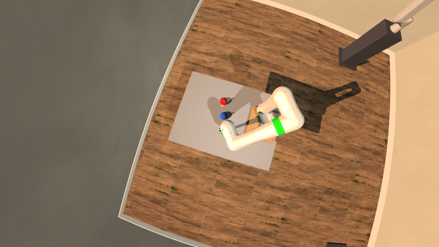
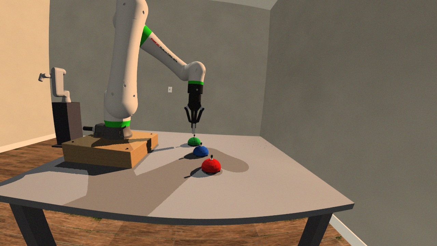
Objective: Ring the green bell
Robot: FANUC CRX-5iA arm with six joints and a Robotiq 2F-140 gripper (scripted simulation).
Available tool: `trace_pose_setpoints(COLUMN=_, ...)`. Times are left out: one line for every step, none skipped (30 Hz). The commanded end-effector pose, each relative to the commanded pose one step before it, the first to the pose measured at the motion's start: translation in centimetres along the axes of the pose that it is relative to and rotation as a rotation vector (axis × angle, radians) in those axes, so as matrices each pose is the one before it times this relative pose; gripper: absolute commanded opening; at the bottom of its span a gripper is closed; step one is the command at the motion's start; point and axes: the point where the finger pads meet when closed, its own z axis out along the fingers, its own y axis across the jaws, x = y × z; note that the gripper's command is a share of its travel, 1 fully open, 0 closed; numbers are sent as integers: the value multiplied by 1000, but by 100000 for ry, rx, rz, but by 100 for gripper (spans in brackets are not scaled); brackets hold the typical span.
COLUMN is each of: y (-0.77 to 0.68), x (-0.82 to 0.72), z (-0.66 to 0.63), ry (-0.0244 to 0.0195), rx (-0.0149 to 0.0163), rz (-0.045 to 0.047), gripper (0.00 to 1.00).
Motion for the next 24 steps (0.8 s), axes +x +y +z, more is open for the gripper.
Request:
trace_pose_setpoints(y=-19, x=-2, z=-17, ry=0, rx=41, rz=2, gripper=0)
trace_pose_setpoints(y=0, x=0, z=0, ry=0, rx=0, rz=0, gripper=0)
trace_pose_setpoints(y=0, x=0, z=0, ry=0, rx=0, rz=0, gripper=0)
trace_pose_setpoints(y=0, x=0, z=0, ry=0, rx=0, rz=0, gripper=0)
trace_pose_setpoints(y=0, x=0, z=0, ry=0, rx=0, rz=0, gripper=0)
trace_pose_setpoints(y=0, x=0, z=3, ry=0, rx=0, rz=0, gripper=0)
trace_pose_setpoints(y=0, x=0, z=17, ry=0, rx=0, rz=0, gripper=0)
trace_pose_setpoints(y=0, x=0, z=39, ry=0, rx=0, rz=0, gripper=0)
trace_pose_setpoints(y=0, x=0, z=64, ry=0, rx=0, rz=0, gripper=0)
trace_pose_setpoints(y=0, x=0, z=88, ry=0, rx=0, rz=0, gripper=0)
trace_pose_setpoints(y=0, x=0, z=108, ry=0, rx=0, rz=0, gripper=0)
trace_pose_setpoints(y=0, x=0, z=120, ry=0, rx=0, rz=0, gripper=0)
trace_pose_setpoints(y=0, x=0, z=0, ry=0, rx=0, rz=0, gripper=0)
trace_pose_setpoints(y=0, x=0, z=0, ry=0, rx=0, rz=0, gripper=0)
trace_pose_setpoints(y=0, x=0, z=125, ry=0, rx=0, rz=0, gripper=0)
trace_pose_setpoints(y=0, x=0, z=120, ry=0, rx=0, rz=0, gripper=0)
trace_pose_setpoints(y=0, x=0, z=107, ry=0, rx=0, rz=0, gripper=0)
trace_pose_setpoints(y=0, x=0, z=88, ry=0, rx=0, rz=0, gripper=0)
trace_pose_setpoints(y=0, x=0, z=64, ry=0, rx=0, rz=0, gripper=0)
trace_pose_setpoints(y=0, x=0, z=39, ry=0, rx=0, rz=0, gripper=0)
trace_pose_setpoints(y=0, x=0, z=16, ry=0, rx=0, rz=0, gripper=0)
trace_pose_setpoints(y=0, x=0, z=3, ry=0, rx=0, rz=0, gripper=0)
trace_pose_setpoints(y=0, x=0, z=0, ry=0, rx=0, rz=0, gripper=0)
trace_pose_setpoints(y=0, x=0, z=0, ry=0, rx=0, rz=0, gripper=0)
